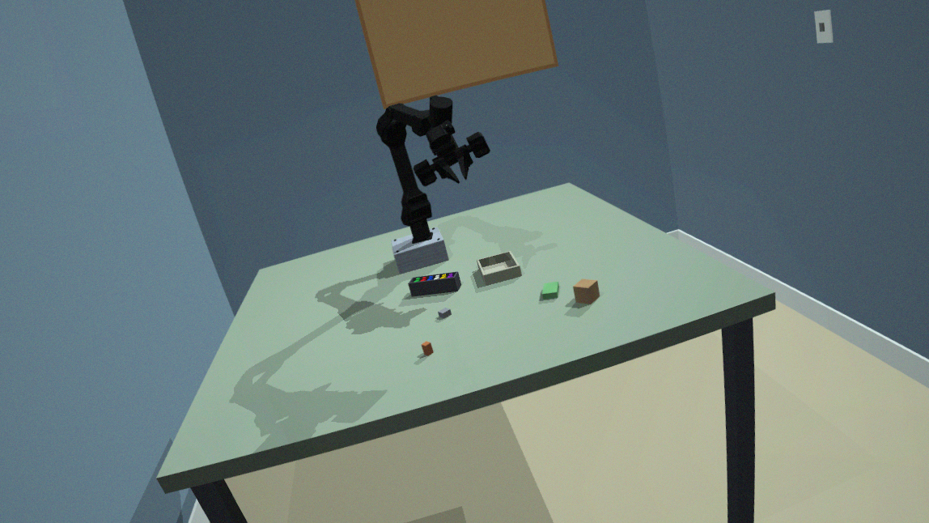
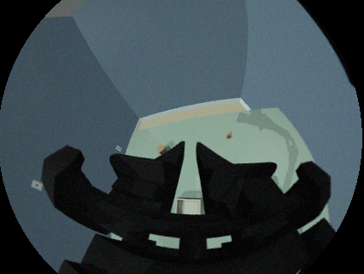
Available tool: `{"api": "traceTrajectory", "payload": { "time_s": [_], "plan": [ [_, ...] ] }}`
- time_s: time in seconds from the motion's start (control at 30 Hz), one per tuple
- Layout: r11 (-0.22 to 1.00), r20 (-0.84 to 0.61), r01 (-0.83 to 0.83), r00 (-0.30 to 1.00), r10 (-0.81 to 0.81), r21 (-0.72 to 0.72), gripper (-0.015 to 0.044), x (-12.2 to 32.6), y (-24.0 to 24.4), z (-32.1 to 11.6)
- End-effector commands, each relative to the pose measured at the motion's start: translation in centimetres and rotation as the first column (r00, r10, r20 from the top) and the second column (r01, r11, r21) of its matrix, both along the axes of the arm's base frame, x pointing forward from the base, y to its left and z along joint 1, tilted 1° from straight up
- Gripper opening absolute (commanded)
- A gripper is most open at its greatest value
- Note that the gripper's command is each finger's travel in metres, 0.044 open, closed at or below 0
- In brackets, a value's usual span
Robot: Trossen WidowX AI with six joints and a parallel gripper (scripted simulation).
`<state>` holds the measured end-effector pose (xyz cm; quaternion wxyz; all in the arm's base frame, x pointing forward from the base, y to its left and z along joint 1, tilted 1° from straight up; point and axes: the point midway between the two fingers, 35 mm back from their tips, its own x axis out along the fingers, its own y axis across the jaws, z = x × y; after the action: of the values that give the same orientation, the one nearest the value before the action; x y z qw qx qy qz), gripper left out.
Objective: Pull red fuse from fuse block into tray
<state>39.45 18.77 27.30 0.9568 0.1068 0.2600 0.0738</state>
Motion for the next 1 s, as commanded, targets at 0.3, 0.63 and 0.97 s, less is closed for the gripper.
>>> {"api": "traceTrajectory", "payload": {
  "time_s": [0.3,0.63,0.97],
  "plan": [
    [0.976,-0.595,0.051,0.786,-0.17,-0.211,0.0072,-4.6,-12.5,-16.9],
    [0.975,-0.834,0.073,0.507,-0.217,-0.209,0.0072,-10.6,-17.3,-22.3],
    [0.975,-0.834,0.073,0.508,-0.216,-0.208,0.0072,-10.1,-17.0,-22.7]
  ]
}}
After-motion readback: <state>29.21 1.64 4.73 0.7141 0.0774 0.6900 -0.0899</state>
